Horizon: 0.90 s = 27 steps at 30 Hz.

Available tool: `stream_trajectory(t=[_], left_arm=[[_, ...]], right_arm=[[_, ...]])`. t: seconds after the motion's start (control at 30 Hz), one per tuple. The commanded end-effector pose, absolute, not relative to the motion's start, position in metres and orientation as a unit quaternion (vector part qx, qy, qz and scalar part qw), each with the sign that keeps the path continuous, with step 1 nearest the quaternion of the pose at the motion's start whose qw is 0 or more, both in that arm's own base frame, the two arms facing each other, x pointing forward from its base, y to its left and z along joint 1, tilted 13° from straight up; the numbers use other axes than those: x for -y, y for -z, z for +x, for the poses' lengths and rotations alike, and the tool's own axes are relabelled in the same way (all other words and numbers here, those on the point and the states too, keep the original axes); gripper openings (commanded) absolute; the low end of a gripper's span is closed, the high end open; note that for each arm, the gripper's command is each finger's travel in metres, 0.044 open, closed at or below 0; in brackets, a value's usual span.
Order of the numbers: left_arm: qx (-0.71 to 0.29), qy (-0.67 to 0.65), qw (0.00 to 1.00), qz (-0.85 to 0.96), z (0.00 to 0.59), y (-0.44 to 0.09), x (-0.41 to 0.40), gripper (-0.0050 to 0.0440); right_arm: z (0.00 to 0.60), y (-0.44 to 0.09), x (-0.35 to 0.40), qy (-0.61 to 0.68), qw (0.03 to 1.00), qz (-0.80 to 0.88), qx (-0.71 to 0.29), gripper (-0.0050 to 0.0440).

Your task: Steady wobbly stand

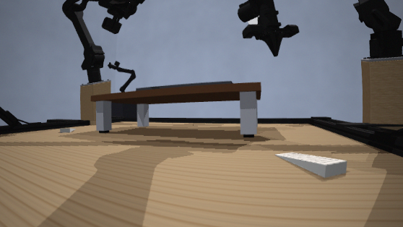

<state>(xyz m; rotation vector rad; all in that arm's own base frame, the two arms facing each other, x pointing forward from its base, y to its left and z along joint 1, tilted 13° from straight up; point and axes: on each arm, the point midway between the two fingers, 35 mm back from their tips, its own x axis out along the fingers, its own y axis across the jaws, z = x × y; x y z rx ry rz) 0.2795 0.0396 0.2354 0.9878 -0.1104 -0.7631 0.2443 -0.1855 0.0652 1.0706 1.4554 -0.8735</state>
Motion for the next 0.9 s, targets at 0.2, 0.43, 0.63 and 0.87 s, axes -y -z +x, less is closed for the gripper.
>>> stream_trajectory(t=[0.2, 0.43, 0.63, 0.87], left_arm=[[0.071, 0.337, 0.794, 0.501, 0.238, -0.234, -0.008, 0.0], [0.075, 0.331, 0.79, 0.51, 0.229, -0.231, -0.001, 0.0], [-0.104, 0.356, 0.818, 0.441, 0.248, -0.169, -0.026, 0.0], [-0.321, 0.38, 0.788, 0.363, 0.235, -0.09, -0.046, 0.0]], right_arm=[[0.225, -0.051, 0.076, 0.129, 0.677, 0.262, -0.676, 0.0], [0.214, -0.044, 0.053, 0.056, 0.707, 0.199, -0.677, 0.0], [0.207, -0.039, 0.043, 0.027, 0.71, 0.173, -0.682, 0.0], [0.196, -0.033, 0.025, -0.032, 0.732, 0.121, -0.67, 0.0]])
